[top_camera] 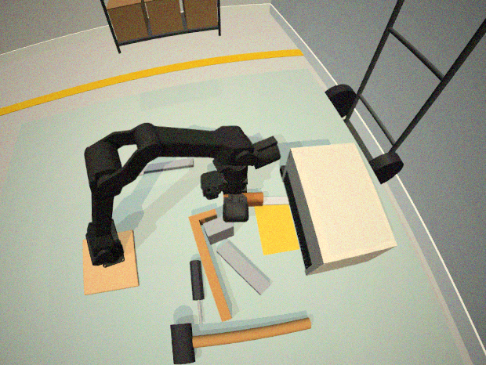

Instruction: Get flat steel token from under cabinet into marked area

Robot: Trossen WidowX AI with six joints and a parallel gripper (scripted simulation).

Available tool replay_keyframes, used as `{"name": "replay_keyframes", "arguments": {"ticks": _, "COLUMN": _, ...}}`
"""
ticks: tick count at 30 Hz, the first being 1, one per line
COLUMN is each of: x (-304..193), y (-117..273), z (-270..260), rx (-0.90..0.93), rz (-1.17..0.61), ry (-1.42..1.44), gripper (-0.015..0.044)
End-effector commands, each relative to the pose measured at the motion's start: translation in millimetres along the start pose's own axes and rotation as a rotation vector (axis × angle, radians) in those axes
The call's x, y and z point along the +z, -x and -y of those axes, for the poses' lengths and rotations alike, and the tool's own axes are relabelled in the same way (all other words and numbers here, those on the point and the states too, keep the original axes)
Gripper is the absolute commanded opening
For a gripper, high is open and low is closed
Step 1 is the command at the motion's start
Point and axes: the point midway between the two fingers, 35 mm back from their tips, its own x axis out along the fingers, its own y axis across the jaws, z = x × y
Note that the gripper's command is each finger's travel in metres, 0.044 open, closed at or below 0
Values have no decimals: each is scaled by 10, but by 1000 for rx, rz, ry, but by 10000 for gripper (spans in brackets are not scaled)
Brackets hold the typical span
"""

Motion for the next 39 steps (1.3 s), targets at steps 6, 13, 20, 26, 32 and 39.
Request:
{"name": "replay_keyframes", "arguments": {"ticks": 6, "x": 100, "y": -9, "z": 5, "rx": 4, "rz": -1, "ry": -4, "gripper": 0}}
{"name": "replay_keyframes", "arguments": {"ticks": 13, "x": 176, "y": -10, "z": 8, "rx": 4, "rz": 0, "ry": -4, "gripper": 0}}
{"name": "replay_keyframes", "arguments": {"ticks": 20, "x": 251, "y": -11, "z": 11, "rx": 4, "rz": 0, "ry": -4, "gripper": 0}}
{"name": "replay_keyframes", "arguments": {"ticks": 26, "x": 319, "y": -12, "z": 14, "rx": 4, "rz": 1, "ry": -4, "gripper": 0}}
{"name": "replay_keyframes", "arguments": {"ticks": 32, "x": 387, "y": -12, "z": 16, "rx": 4, "rz": 1, "ry": -4, "gripper": 0}}
{"name": "replay_keyframes", "arguments": {"ticks": 39, "x": 470, "y": -13, "z": 19, "rx": 4, "rz": 2, "ry": -4, "gripper": 0}}
